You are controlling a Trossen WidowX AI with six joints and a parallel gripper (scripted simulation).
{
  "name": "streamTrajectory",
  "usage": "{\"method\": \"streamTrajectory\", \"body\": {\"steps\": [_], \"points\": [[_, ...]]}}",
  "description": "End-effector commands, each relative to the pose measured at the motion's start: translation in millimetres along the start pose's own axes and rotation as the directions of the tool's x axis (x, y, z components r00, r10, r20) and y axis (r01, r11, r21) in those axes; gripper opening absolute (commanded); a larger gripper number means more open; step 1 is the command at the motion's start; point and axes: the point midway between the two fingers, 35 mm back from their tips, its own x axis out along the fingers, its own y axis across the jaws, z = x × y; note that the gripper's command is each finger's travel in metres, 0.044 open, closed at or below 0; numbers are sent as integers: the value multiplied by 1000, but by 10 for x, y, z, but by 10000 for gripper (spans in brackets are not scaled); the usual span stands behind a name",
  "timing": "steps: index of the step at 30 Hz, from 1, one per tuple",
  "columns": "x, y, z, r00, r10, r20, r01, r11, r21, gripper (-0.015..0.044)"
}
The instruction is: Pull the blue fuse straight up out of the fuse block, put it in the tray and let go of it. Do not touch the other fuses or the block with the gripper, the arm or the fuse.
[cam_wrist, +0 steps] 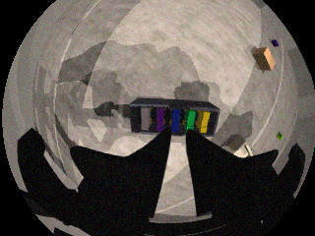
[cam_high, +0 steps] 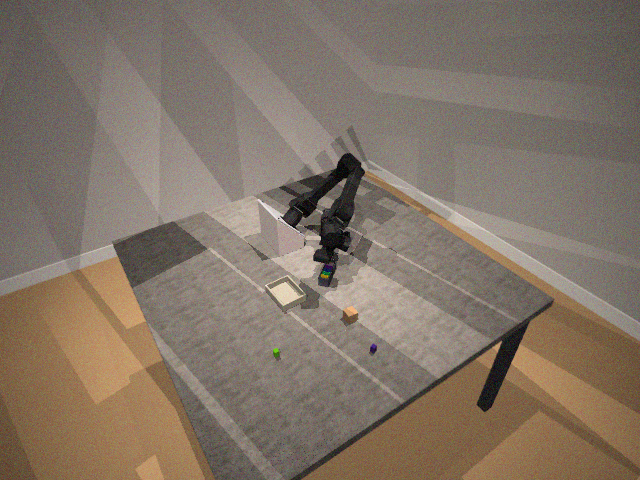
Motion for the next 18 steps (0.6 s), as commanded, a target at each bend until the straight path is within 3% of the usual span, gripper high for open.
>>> {"method": "streamTrajectory", "body": {"steps": [1,18], "points": [[11,26,-21,1000,2,-9,-2,1000,-21,73],[161,6,-30,1000,2,-9,-2,1000,-21,73]]}}
